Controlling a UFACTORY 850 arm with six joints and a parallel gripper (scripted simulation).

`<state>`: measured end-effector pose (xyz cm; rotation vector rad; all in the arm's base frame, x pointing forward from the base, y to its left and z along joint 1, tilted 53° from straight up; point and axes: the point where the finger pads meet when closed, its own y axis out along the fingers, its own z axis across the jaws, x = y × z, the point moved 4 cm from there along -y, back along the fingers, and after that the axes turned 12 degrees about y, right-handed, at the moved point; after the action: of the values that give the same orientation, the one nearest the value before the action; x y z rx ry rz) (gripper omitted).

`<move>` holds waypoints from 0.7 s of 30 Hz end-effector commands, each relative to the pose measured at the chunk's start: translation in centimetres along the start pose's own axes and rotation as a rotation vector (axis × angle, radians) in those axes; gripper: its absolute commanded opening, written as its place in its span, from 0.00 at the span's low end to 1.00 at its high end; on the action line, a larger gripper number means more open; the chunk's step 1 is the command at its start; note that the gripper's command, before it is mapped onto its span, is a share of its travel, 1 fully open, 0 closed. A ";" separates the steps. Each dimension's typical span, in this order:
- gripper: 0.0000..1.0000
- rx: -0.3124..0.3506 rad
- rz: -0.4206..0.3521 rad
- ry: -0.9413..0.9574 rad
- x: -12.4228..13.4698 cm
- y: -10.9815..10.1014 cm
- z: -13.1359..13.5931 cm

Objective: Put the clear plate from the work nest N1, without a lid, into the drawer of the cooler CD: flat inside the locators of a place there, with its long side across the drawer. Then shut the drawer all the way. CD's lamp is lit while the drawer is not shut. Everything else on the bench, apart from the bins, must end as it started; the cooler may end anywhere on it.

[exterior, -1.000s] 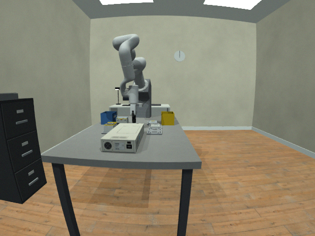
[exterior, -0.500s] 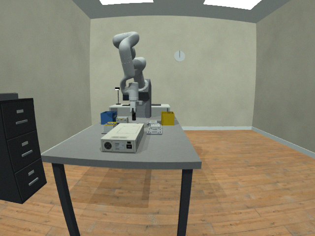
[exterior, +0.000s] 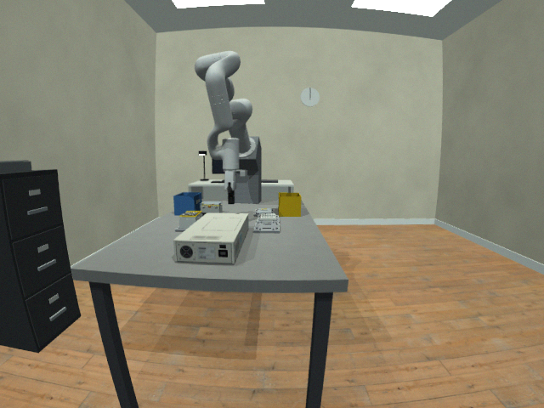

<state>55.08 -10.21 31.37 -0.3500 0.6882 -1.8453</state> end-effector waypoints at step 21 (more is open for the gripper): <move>0.00 0.001 0.000 0.000 0.0 -2.9 0.0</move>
<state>52.99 -9.52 33.07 -0.3498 0.6881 -1.8453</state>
